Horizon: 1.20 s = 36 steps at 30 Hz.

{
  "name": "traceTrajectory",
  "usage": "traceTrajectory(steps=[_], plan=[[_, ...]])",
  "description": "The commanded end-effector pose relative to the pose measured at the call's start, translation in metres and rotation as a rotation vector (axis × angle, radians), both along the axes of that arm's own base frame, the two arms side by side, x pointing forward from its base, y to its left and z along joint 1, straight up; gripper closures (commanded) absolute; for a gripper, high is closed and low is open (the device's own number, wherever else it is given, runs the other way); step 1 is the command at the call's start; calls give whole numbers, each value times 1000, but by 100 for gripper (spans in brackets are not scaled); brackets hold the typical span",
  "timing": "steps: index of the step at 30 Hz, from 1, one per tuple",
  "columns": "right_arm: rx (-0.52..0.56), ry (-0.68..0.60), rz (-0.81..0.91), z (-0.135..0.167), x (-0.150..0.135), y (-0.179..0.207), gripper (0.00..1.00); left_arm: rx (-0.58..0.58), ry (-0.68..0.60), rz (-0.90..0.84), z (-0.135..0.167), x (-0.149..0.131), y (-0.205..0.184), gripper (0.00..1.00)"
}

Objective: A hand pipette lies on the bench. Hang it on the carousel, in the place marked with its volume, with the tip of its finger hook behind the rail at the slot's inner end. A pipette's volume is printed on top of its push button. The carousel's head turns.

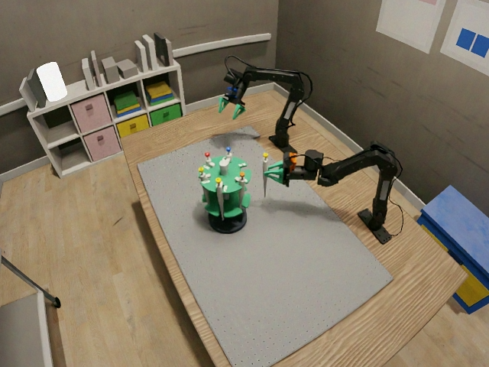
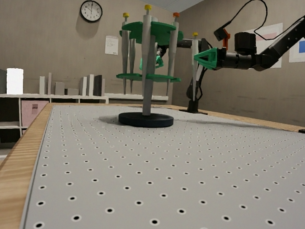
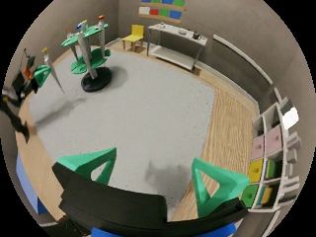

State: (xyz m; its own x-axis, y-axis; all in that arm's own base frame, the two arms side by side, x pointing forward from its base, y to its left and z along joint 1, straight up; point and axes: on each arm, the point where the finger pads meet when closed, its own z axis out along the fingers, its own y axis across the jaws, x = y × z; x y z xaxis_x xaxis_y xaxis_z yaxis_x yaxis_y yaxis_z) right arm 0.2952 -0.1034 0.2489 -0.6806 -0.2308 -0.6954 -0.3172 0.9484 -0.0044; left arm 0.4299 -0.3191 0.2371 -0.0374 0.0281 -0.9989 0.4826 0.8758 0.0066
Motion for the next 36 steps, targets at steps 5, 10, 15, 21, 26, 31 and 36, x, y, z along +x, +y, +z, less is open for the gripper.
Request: traceTrajectory(steps=[5,10,15,21,26,31,36], plan=[[3,-23,8,4,3,-3,0,-60,-85,-5,40,2,-3,88],[3,-23,8,4,3,-3,0,-60,-85,-5,40,2,-3,88],[3,-23,8,4,3,-3,0,-100,-122,-5,51,0,-2,88],[3,-23,8,4,3,-3,0,-100,-122,-5,59,-1,-2,88],[3,-23,8,4,3,-3,0,-90,-110,-5,59,-1,-3,88],[3,-23,8,4,3,-3,0,-100,-122,-5,67,-2,-3,88],[3,-23,8,4,3,-3,0,-100,-122,-5,67,-2,-3,88]])
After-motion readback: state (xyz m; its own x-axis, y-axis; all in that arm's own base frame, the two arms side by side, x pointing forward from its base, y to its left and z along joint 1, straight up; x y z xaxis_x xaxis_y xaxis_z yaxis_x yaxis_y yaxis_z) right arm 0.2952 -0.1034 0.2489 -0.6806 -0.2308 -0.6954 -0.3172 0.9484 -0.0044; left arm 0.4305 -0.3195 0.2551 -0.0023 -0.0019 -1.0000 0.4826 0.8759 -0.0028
